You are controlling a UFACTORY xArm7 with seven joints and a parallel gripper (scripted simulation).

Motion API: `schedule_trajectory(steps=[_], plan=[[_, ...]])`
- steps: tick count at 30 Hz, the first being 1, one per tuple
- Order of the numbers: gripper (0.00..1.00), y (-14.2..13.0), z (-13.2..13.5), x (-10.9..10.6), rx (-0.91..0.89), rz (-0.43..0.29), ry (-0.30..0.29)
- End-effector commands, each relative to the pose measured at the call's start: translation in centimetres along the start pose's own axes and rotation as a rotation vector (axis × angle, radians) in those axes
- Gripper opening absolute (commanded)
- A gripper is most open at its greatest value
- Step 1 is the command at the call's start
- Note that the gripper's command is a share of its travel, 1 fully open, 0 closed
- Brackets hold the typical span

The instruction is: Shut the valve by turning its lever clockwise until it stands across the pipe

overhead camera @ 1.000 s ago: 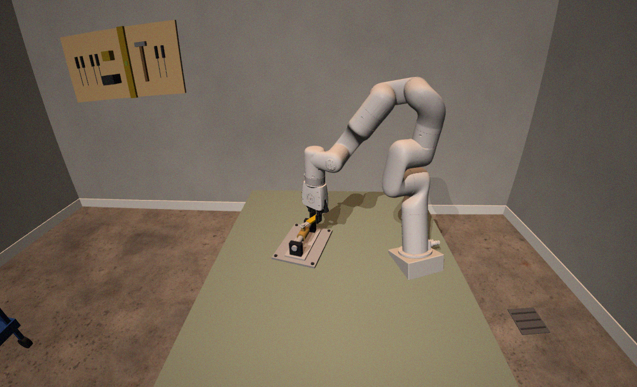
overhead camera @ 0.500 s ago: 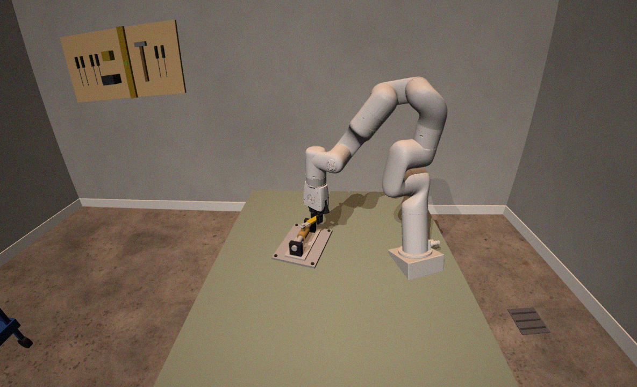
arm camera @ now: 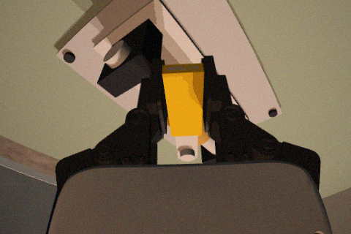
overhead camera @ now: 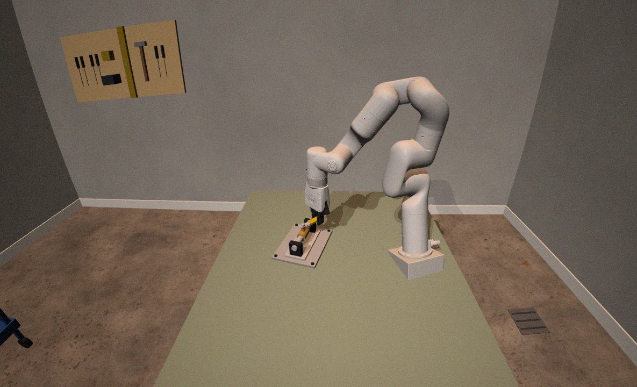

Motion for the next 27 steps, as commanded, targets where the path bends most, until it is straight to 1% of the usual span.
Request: schedule_trajectory(steps=[1, 21, 27], plan=[[0.00, -0.09, 0.13, -0.10, 0.028, -0.002, 0.002], [0.00, -0.27, 1.02, -0.10, 0.149, -0.002, 0.002], [0.00, -0.29, 1.10, -0.10, 0.160, -0.002, 0.002]])
Point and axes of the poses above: the point where the finger pads meet when closed, its own x axis out along the fingers, its own z axis across the jaws, y = z × x, the point moved 6 cm from there along -x, back along the fingers, and after that the axes turned 6 degrees about -x, right-handed, at the moved point
